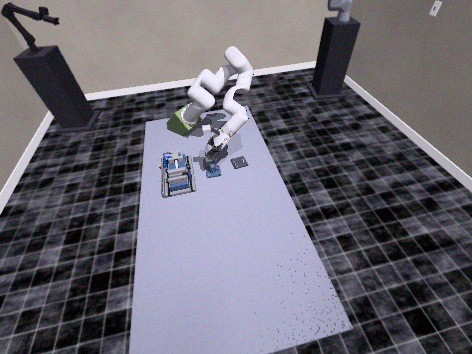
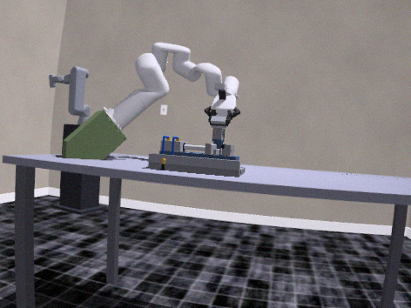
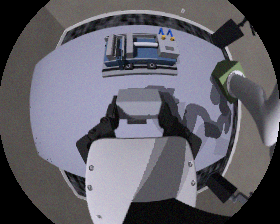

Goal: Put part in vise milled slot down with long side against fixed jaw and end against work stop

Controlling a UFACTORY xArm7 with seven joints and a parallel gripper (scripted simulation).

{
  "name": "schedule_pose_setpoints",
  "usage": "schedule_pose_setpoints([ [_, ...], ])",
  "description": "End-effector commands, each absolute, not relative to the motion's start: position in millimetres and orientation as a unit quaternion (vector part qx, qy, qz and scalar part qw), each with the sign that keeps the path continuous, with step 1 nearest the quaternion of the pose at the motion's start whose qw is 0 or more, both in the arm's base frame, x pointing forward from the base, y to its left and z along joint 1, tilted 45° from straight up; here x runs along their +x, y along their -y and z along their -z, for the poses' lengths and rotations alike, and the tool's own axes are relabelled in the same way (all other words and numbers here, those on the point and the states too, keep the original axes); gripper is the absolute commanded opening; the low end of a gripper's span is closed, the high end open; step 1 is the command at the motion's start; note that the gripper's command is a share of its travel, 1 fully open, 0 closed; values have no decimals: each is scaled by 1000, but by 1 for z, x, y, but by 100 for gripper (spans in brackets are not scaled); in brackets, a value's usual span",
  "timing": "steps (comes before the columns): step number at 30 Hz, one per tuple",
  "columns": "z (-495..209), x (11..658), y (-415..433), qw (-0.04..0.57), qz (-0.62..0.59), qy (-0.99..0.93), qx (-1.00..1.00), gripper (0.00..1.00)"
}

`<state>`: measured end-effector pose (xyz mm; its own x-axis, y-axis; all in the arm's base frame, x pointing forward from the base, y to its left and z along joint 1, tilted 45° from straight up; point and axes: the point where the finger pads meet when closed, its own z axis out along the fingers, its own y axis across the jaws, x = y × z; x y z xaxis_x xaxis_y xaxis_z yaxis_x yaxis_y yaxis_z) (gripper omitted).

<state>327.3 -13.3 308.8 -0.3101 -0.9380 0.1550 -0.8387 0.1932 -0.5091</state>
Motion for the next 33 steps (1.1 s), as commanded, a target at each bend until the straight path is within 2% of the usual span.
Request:
schedule_pose_setpoints([
  [1, -310, 327, 14, 97, 260, -767, -579, 0],
  [33, -310, 327, 14, 106, 253, -765, -582, 0],
])
